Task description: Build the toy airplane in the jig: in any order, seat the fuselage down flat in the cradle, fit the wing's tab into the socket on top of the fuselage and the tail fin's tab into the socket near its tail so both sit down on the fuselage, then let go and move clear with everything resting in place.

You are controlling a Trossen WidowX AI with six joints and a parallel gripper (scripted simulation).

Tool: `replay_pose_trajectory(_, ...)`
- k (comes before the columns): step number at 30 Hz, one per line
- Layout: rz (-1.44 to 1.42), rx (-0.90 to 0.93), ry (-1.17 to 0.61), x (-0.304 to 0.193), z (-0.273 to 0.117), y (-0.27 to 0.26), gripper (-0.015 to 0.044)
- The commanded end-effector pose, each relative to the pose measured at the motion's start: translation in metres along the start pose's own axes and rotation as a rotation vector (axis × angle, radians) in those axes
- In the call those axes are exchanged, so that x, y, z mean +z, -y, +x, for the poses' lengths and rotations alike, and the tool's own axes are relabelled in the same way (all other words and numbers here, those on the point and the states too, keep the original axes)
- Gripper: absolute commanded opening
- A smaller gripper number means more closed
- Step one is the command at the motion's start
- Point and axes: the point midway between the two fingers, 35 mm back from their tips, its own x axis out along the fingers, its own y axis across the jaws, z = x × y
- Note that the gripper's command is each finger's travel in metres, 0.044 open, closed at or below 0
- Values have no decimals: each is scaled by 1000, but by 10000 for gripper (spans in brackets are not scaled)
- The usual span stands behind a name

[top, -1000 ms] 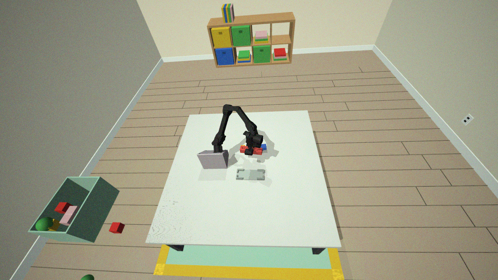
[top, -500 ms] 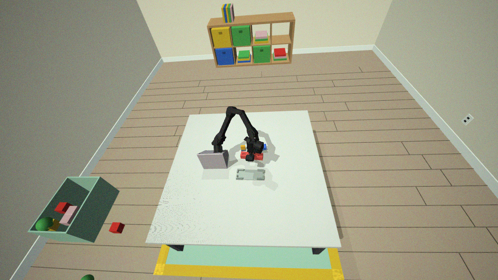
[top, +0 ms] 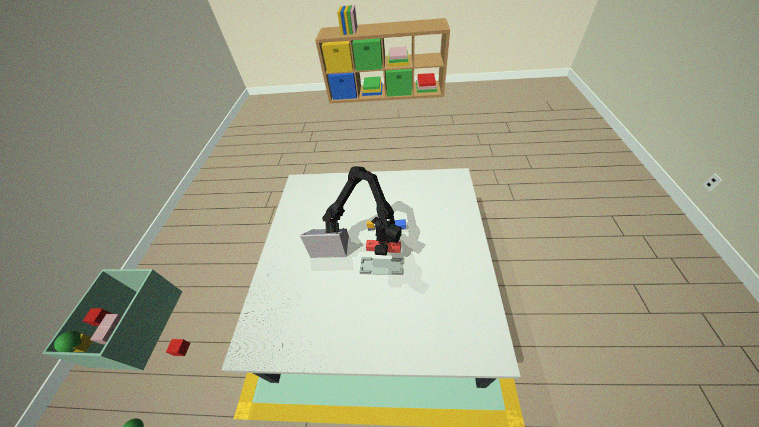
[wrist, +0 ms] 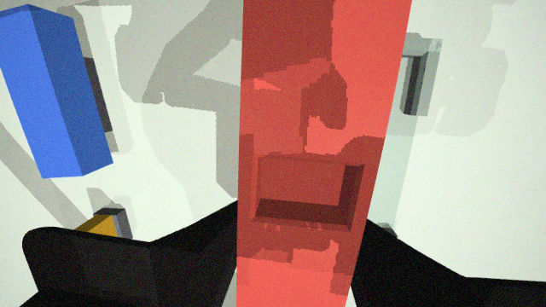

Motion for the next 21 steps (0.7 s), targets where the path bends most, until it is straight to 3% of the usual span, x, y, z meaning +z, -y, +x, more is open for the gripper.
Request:
replay_pose_trajectory(1, -12, -4, 4, 1, 3, 11, 0)
replay_pose_trajectory(20, -66, 4, 5, -5, 30, 60, 0)
replay_pose_trajectory(21, -66, 4, 5, -5, 30, 60, 26)
